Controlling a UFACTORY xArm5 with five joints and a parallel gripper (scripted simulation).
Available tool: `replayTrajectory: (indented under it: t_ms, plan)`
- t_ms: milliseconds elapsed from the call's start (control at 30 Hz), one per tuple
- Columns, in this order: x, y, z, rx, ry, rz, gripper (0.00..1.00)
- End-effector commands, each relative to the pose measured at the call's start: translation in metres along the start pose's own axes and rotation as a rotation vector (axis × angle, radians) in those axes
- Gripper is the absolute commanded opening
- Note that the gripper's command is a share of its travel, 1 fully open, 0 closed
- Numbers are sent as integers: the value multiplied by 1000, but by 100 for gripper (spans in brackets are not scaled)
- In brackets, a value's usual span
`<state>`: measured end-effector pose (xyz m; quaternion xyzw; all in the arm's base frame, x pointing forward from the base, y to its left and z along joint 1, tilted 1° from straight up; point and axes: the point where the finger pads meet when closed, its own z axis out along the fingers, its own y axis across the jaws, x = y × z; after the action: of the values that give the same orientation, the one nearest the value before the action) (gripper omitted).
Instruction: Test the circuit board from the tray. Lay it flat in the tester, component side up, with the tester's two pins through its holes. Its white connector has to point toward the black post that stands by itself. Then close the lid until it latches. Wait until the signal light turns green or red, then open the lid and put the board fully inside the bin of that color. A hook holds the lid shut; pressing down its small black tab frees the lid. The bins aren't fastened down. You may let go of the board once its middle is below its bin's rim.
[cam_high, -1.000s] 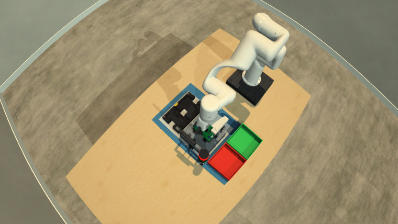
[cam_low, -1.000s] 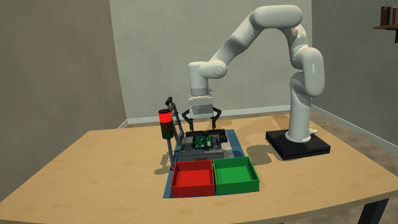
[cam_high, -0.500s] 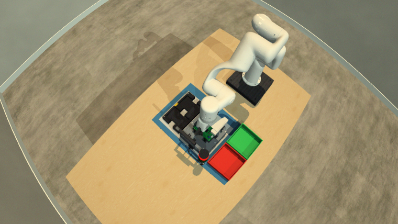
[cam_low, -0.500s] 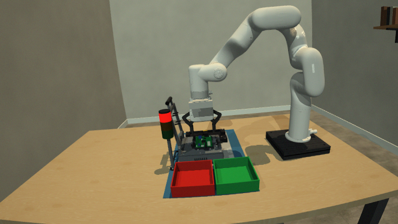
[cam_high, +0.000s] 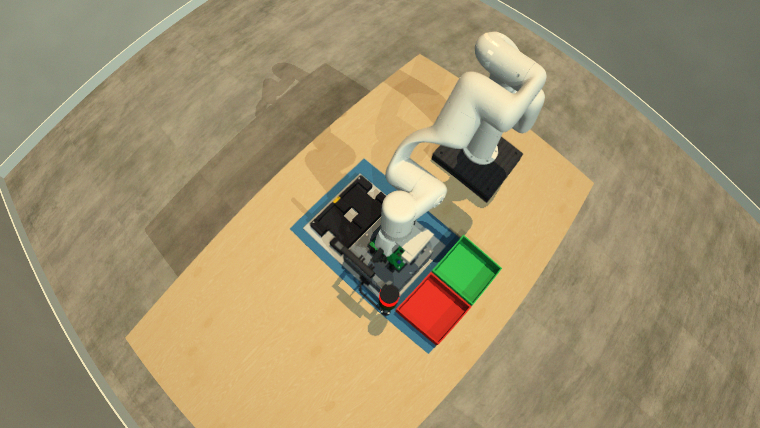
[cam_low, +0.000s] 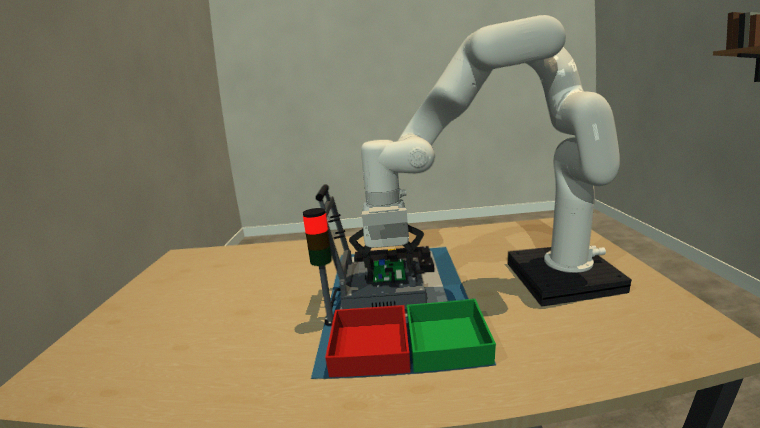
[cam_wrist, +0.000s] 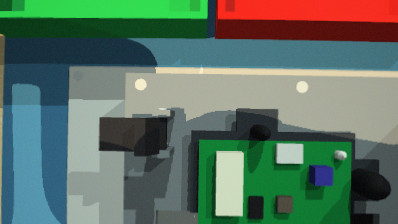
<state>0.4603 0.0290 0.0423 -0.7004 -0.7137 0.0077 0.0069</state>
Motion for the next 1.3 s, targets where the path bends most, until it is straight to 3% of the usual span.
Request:
replayTrajectory:
  t_ms: [0,233,267,633,667,1267]
  plan:
    - [0,2,2,-5,0,0,100]
    - [0,2,2,-5,0,0,100]
    - [0,2,2,-5,0,0,95]
    - [0,2,2,-5,0,0,95]
    - [0,2,2,-5,0,0,89]
    - [0,2,2,-5,0,0,85]
